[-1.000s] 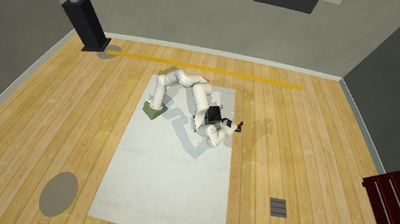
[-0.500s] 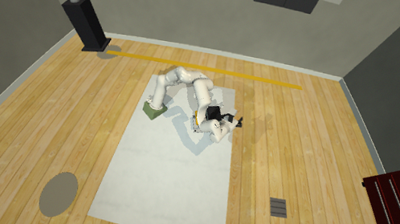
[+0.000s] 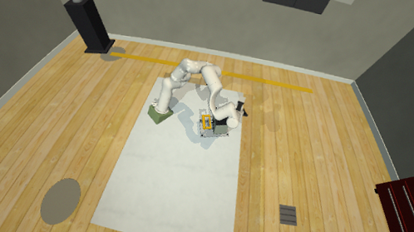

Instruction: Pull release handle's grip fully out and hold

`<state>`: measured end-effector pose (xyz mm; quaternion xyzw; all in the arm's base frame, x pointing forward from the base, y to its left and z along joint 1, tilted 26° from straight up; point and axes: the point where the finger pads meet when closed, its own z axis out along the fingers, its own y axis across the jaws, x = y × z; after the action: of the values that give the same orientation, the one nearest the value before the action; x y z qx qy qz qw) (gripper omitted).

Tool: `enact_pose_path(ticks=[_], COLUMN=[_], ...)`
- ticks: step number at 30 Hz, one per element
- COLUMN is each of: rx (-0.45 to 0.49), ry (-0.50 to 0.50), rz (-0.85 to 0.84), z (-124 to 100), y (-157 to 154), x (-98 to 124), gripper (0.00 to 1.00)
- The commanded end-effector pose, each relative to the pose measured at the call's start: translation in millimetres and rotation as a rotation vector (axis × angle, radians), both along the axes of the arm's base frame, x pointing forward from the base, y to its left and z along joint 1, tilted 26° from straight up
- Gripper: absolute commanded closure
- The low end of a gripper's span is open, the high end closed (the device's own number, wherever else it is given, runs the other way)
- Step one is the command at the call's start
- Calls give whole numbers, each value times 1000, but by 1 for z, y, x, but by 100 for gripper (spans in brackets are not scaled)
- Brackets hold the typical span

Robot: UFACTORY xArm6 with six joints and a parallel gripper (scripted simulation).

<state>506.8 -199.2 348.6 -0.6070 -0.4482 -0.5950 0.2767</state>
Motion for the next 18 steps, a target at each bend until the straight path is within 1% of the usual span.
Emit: enact_pose_path(ticks=[1,5,8,15,17,18], rx=[-82,-229,-331,-617,-617,-677], ry=[73,184,246,272,272,275], rz=[38,102,127,38,38,24], z=[2,1,-1,-32,-32,-37], y=[24,53,64,19,19,9], x=[-14,-41,-61,-106,-106,-116], gripper=[0,0,0,0,0,0])
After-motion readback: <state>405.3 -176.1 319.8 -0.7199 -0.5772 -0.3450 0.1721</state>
